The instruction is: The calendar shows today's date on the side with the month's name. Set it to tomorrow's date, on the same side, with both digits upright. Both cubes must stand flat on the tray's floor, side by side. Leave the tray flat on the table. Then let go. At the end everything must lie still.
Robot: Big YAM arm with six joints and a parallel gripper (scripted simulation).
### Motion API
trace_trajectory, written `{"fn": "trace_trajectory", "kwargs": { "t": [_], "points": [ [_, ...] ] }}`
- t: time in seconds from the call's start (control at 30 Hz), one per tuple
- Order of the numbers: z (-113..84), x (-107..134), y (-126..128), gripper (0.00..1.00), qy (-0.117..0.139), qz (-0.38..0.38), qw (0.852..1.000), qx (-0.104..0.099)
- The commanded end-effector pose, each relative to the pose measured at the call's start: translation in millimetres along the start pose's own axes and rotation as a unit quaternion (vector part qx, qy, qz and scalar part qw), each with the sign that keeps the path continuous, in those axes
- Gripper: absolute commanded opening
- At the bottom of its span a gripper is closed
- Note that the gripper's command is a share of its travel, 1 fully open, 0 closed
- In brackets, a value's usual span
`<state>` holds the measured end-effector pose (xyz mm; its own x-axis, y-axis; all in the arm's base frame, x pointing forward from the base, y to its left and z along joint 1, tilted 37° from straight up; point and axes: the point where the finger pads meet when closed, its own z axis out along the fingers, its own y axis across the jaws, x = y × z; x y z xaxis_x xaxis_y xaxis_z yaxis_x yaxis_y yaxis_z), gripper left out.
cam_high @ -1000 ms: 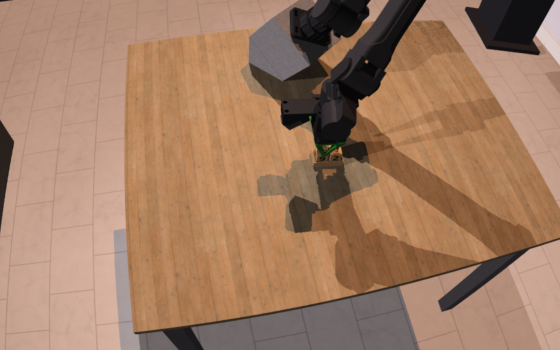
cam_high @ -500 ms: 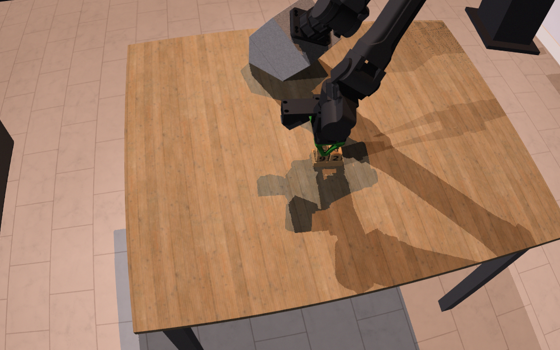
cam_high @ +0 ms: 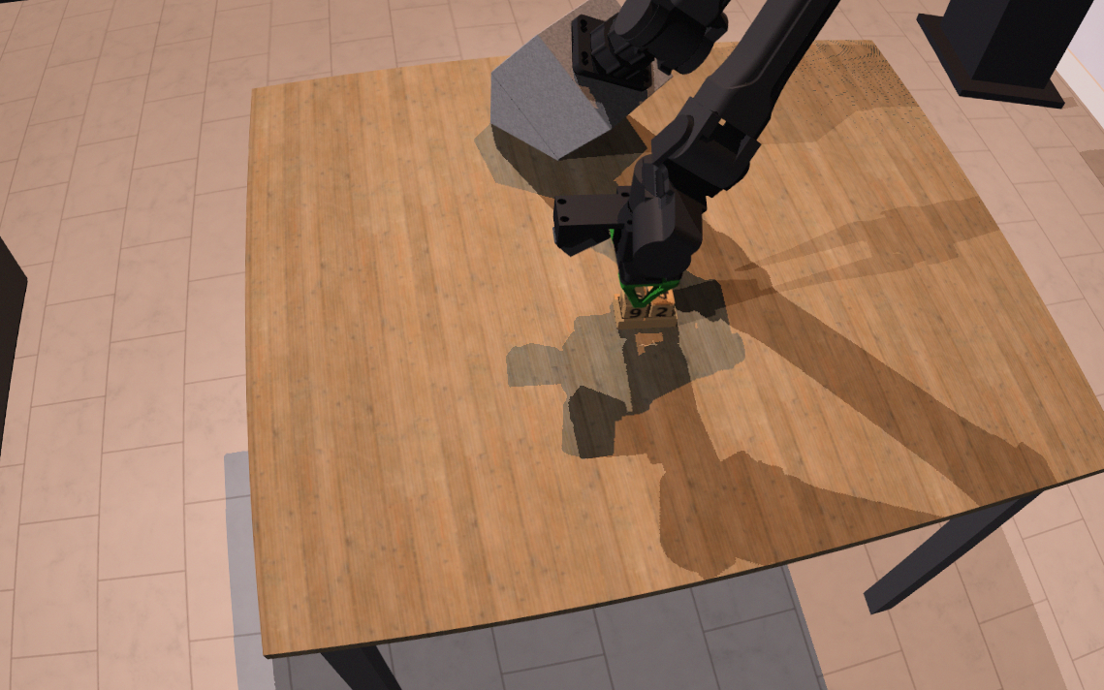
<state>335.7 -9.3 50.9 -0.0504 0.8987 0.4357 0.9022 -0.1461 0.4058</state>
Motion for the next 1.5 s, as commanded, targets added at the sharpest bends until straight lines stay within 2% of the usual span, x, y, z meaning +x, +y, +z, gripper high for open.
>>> {"fn": "trace_trajectory", "kwargs": {
  "t": [0.0,0.27,0.67,0.77,0.8,1.47],
  "points": [
    [1.2,0,12,0.45,-0.003,-0.004,1.0,-0.009],
    [12.0,0,1,0.45,-0.002,0.001,1.0,0.0],
    [28.5,0,3,0.45,-0.002,0.001,1.0,-0.003],
    [28.7,1,4,0.45,-0.001,-0.001,1.0,-0.003],
    [23.4,-2,7,0.45,-0.005,0.002,1.0,-0.013],
    [25.5,-3,7,0.45,-0.004,0.002,1.0,-0.01]
  ]
}}
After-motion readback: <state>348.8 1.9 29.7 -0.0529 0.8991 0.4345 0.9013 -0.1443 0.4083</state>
